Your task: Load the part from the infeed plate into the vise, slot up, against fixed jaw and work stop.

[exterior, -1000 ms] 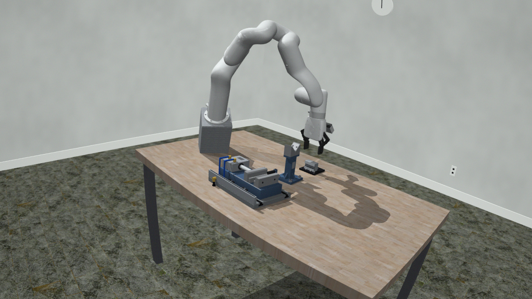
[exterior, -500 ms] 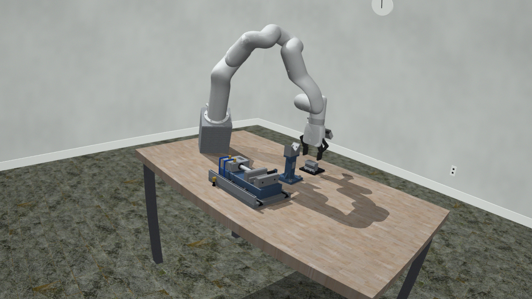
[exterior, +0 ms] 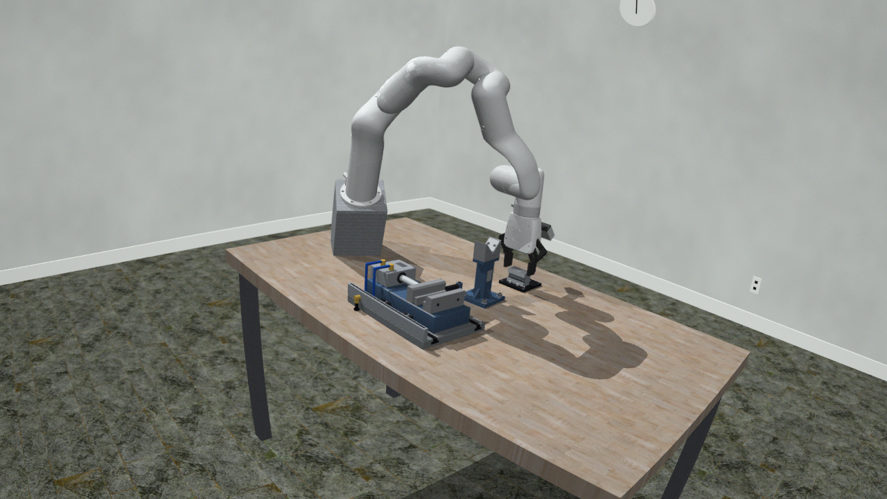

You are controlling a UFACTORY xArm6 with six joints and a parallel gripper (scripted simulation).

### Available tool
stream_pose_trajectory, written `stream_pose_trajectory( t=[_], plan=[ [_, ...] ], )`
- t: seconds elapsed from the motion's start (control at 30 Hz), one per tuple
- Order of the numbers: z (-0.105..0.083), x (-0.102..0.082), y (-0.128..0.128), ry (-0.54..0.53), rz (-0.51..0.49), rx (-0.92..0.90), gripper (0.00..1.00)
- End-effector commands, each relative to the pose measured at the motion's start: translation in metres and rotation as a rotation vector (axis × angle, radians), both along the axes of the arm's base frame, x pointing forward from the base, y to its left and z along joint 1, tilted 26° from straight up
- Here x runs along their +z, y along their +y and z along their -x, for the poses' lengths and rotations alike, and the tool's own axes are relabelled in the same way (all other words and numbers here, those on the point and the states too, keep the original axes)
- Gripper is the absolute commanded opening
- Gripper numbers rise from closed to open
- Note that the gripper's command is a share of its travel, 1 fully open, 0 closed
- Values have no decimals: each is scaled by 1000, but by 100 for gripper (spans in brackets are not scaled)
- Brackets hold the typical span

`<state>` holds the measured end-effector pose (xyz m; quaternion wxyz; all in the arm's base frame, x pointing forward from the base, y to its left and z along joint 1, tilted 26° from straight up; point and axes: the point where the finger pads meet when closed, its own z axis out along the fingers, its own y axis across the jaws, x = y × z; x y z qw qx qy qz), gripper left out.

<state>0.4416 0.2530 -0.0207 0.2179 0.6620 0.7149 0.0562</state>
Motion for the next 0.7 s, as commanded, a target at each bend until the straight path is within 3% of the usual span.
stream_pose_trajectory(
  t=[0.0, 0.67],
  plan=[
    [-2, 0, 1, -3, -3, 1, 89],
    [-7, -13, -2, -3, -3, 1, 89]
  ],
)
